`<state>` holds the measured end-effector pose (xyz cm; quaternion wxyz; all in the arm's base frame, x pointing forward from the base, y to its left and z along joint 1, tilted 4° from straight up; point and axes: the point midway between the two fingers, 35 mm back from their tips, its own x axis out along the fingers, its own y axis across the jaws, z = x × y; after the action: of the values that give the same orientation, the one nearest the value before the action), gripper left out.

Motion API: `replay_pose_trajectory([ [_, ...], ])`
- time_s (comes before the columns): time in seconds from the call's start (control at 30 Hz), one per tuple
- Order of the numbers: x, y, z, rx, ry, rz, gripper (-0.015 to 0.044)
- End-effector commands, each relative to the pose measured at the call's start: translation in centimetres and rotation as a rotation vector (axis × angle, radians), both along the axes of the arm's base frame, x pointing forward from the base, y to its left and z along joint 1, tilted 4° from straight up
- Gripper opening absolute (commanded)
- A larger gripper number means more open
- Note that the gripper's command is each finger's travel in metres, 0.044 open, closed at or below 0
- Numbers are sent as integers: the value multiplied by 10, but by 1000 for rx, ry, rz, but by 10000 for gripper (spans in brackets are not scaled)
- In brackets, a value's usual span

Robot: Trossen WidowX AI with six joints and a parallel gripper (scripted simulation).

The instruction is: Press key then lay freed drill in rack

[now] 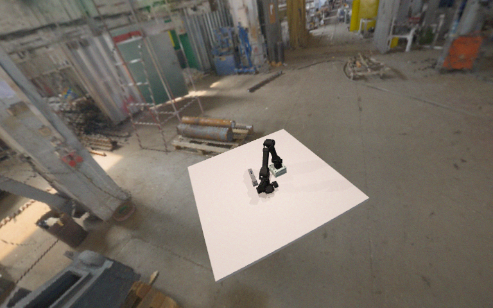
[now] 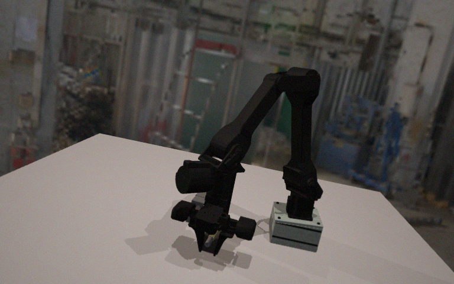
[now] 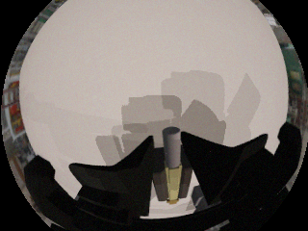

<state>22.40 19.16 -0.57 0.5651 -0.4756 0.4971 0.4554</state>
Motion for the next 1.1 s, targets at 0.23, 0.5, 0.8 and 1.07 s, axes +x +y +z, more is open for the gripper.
replay_pose_trajectory([
  [0.23,0,0,0,-1,1,0,420],
  [0.5,-6,-3,38,-12,1,-5,440],
  [0.8,-7,-2,80,-11,0,-5,440],
  [1.07,-22,43,95,89,-99,164,440],
])
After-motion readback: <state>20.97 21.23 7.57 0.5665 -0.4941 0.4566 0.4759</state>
